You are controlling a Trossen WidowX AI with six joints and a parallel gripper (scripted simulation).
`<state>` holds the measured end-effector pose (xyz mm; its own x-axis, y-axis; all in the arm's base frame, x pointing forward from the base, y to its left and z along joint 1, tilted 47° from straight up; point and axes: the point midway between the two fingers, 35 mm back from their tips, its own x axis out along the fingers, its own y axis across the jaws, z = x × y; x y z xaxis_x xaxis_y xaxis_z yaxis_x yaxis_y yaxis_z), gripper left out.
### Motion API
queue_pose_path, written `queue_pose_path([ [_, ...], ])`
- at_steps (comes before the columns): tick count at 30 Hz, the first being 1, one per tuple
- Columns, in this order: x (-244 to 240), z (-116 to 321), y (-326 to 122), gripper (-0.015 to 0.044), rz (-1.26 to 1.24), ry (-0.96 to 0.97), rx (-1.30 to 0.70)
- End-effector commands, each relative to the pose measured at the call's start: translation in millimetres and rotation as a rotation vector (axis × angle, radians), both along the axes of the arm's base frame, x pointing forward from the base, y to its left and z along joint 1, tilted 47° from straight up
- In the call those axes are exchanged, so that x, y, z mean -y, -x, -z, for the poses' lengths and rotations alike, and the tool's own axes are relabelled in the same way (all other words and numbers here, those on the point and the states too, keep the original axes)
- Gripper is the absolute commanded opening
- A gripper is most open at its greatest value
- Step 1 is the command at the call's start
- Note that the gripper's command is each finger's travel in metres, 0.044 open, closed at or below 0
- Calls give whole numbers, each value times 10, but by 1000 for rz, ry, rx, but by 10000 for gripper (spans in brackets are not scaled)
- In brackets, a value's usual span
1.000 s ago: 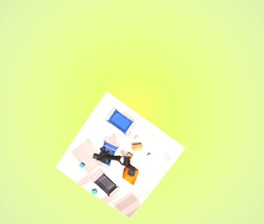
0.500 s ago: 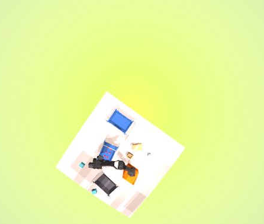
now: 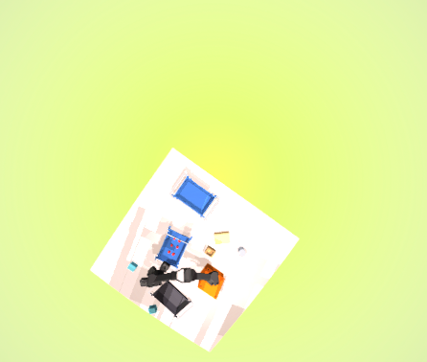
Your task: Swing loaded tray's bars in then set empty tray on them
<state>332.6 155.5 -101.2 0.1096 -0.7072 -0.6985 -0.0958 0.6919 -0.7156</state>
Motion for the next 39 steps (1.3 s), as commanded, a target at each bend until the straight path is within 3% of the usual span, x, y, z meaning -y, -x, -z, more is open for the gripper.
queue_pose_path([
  [1, -77, 109, 63, 86, -116, 16, -119],
  [22, 357, 527, -4, 86, -116, 20, -118],
  [39, 367, 7, -68, 86, -116, 21, -119],
])
